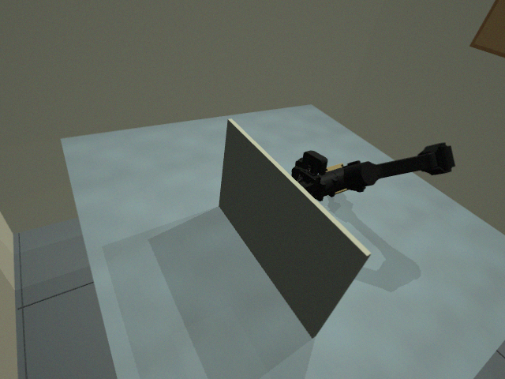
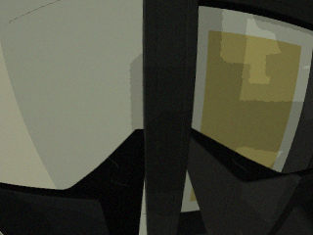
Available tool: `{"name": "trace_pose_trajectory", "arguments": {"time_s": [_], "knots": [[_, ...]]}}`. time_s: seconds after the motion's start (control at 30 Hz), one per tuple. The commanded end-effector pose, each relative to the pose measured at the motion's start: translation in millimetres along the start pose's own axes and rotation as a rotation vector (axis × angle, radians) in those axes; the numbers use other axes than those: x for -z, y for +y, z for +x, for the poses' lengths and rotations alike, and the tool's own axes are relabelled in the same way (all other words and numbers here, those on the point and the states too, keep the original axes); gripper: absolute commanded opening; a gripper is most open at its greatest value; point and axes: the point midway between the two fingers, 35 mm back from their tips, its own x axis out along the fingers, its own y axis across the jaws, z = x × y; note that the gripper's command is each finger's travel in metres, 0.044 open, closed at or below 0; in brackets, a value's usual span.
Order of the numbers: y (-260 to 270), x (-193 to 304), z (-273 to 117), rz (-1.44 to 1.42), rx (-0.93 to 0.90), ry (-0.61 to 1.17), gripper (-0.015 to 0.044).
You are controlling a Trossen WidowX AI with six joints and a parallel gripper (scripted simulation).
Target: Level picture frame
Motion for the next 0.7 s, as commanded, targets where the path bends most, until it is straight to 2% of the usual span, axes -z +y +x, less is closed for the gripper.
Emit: {"name": "trace_pose_trajectory", "arguments": {"time_s": [0.0,0.67], "knots": [[4.6,3.3,0.4,-0.005,-0.014,0.006,0.0],[6.3,9.3,0.3,-0.005,-0.014,0.006,0.0]]}}
